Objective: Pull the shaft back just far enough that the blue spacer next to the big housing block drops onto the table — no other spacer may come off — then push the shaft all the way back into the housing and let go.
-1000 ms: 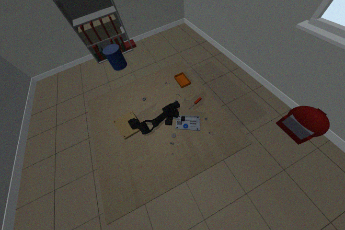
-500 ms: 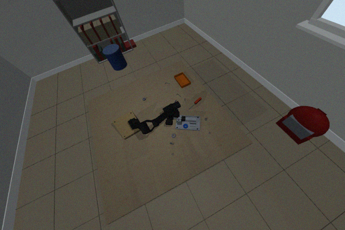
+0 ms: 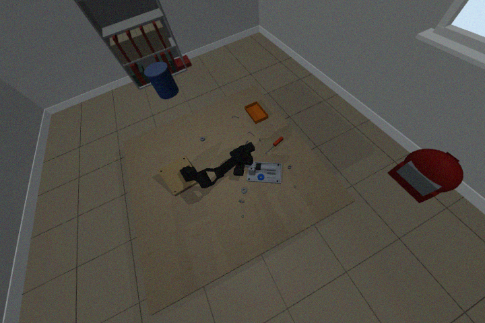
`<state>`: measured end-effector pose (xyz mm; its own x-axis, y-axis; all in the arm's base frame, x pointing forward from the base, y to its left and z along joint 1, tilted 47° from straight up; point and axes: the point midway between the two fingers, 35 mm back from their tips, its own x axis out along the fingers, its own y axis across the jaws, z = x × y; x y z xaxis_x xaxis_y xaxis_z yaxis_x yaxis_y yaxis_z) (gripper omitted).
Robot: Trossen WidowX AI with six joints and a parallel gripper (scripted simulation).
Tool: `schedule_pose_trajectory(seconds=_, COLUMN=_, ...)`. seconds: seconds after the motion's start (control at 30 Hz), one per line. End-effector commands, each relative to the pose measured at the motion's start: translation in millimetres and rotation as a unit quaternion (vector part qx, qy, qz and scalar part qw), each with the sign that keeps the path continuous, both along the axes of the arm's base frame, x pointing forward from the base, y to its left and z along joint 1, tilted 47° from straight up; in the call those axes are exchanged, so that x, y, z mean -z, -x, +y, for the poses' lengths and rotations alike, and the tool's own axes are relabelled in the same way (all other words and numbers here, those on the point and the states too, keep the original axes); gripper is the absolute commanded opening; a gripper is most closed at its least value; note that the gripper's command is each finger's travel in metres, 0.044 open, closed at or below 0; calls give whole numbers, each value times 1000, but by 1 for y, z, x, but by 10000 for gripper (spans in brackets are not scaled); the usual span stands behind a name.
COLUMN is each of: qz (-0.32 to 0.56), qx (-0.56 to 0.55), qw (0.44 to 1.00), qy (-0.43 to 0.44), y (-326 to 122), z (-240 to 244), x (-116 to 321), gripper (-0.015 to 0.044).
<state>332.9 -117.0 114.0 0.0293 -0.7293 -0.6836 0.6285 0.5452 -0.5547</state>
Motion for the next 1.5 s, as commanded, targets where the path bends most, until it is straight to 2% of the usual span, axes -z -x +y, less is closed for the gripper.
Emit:
schedule_pose_trajectory(seconds=0.0, qz=-3, qx=-1, qw=1000, qy=1, y=-3, z=-1, x=-3, gripper=0)
schedule_pose_trajectory(seconds=1.47, qz=-3, qx=-1, qw=1000, qy=1, y=-15, z=-7, x=-11, gripper=0)
